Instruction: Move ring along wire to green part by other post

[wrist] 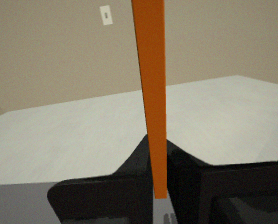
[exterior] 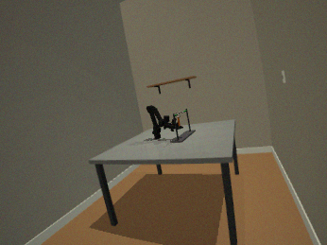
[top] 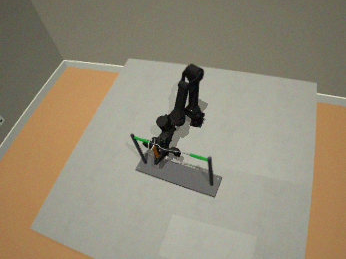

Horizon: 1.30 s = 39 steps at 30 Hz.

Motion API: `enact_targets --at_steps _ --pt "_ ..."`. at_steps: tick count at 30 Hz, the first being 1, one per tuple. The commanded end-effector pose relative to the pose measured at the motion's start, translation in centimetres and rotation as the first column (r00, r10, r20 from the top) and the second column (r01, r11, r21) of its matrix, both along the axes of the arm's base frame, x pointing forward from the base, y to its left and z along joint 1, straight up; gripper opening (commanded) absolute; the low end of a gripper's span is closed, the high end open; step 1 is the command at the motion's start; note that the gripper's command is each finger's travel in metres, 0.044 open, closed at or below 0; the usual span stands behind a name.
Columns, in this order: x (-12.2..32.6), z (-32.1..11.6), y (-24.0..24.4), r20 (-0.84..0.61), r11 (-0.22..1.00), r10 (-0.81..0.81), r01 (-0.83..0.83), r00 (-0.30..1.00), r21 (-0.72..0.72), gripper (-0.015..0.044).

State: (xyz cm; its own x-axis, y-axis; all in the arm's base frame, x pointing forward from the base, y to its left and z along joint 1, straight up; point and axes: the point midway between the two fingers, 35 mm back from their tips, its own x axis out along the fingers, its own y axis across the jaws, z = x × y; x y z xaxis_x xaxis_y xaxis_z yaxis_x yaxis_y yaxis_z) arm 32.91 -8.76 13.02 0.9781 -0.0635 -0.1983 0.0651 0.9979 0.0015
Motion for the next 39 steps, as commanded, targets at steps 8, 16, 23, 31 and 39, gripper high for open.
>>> enact_targets --at_steps 8,16,23,31,39 --pt "-1.7 0.4 1.4 -0.14 0.999 -0.017 0.022 0.99 0.038 -0.015" --pt "-3.2 0.9 3.2 -0.268 0.992 -0.037 0.068 0.963 0.107 -0.015" --pt "-4.4 1.6 5.7 -0.383 0.966 -0.057 0.148 0.922 0.213 -0.015" --pt "-5.1 3.2 9.0 -0.493 0.894 -0.061 0.267 0.868 0.36 -0.015" --pt "-5.3 5.5 11.9 -0.583 0.786 -0.024 0.375 0.812 0.491 -0.015"
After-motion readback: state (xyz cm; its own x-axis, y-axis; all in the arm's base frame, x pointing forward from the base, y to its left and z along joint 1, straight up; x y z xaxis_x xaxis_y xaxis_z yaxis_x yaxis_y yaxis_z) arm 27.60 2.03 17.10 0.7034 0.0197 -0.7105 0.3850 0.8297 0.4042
